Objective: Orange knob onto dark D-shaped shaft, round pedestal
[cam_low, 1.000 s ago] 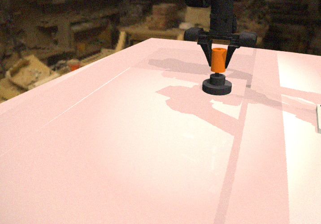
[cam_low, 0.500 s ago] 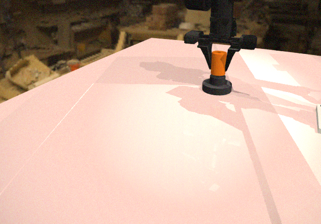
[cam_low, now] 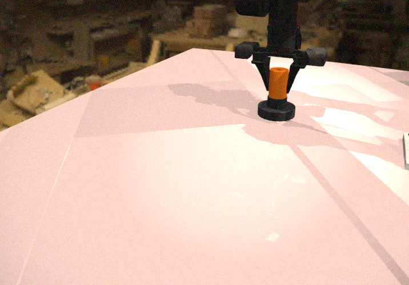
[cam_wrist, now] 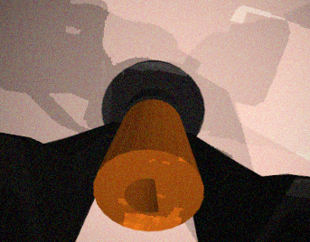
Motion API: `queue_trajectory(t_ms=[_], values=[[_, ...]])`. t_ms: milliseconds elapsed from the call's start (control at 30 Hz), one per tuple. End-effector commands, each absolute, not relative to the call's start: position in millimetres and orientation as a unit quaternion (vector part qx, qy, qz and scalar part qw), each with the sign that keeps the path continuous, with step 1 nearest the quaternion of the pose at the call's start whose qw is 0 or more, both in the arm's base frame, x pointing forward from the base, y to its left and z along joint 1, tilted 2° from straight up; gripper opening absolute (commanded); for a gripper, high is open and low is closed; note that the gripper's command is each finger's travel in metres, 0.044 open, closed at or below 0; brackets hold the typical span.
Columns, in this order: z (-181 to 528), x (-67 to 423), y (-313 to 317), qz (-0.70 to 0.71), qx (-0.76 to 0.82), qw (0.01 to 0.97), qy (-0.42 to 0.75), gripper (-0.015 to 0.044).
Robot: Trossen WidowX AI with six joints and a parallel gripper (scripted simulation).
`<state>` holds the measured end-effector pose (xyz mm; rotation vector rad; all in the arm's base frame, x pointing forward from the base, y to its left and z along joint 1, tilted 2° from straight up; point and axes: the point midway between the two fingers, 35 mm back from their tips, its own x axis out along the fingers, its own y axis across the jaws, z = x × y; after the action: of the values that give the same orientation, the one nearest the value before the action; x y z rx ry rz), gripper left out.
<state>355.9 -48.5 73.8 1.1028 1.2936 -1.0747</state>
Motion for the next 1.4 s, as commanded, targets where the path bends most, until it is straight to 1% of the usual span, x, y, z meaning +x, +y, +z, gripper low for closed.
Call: queue_trajectory(t_ms=[0, 533, 800, 1100, 1367], values=[[74, 356, -49, -0.451, 0.463, 0.536, 0.543, 0.0026], [74, 356, -49, -0.451, 0.463, 0.536, 0.543, 0.044], [76, 356, -49, -0.451, 0.463, 0.536, 0.543, 0.044], [167, 356, -50, -0.451, 0.463, 0.536, 0.543, 0.044], [169, 360, -51, -0.451, 0.463, 0.536, 0.543, 0.044]])
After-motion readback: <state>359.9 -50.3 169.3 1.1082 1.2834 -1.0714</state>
